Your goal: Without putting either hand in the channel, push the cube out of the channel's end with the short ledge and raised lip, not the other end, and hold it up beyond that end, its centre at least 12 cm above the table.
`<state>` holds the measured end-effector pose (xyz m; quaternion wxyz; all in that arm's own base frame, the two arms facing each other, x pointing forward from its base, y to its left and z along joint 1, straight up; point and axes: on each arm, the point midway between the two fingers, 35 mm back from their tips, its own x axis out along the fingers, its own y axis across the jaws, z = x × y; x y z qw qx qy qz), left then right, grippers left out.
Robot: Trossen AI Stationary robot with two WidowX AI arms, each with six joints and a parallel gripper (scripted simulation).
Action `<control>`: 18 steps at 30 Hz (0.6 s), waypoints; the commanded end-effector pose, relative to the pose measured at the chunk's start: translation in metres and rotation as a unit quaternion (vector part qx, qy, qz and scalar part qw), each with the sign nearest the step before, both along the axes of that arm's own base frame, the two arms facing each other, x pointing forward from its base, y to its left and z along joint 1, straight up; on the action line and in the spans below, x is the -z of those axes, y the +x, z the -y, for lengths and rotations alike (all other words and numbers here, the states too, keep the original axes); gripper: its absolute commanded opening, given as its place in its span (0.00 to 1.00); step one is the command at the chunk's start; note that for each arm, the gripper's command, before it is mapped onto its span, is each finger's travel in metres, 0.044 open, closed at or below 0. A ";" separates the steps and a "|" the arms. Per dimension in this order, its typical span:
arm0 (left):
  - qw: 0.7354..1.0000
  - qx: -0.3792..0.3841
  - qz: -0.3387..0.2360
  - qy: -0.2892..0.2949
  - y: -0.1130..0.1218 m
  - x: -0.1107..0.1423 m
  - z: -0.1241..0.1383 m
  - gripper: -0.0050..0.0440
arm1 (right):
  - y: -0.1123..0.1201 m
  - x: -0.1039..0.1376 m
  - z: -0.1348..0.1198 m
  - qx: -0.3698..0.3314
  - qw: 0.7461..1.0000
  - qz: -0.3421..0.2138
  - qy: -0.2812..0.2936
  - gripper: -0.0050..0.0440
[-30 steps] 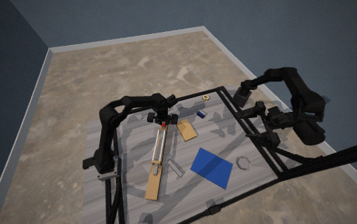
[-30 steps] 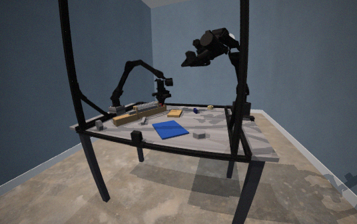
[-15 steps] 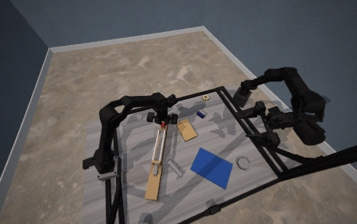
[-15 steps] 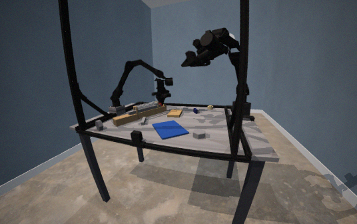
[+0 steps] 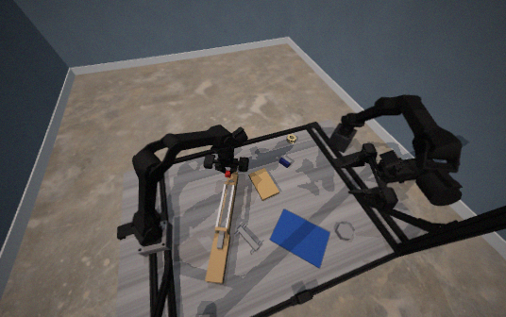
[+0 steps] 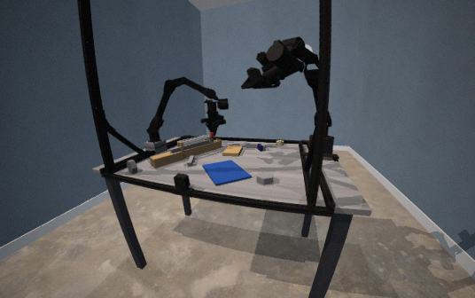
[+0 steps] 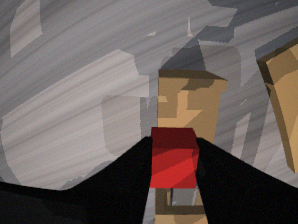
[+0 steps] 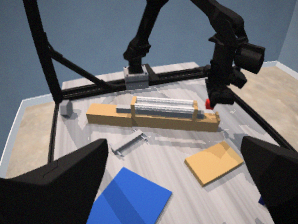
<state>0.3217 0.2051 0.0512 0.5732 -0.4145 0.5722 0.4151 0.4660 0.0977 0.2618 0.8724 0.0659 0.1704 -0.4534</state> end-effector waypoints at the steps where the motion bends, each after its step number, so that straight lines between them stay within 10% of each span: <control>1: 1.000 -0.001 0.000 -0.001 -0.021 0.003 -0.005 0.22 | 0.000 -0.001 0.001 0.001 1.000 0.001 -0.002 0.92; 18: 1.000 -0.001 0.000 -0.001 -0.028 -0.034 -0.008 0.22 | 0.000 -0.001 0.001 0.001 1.000 0.001 -0.002 0.92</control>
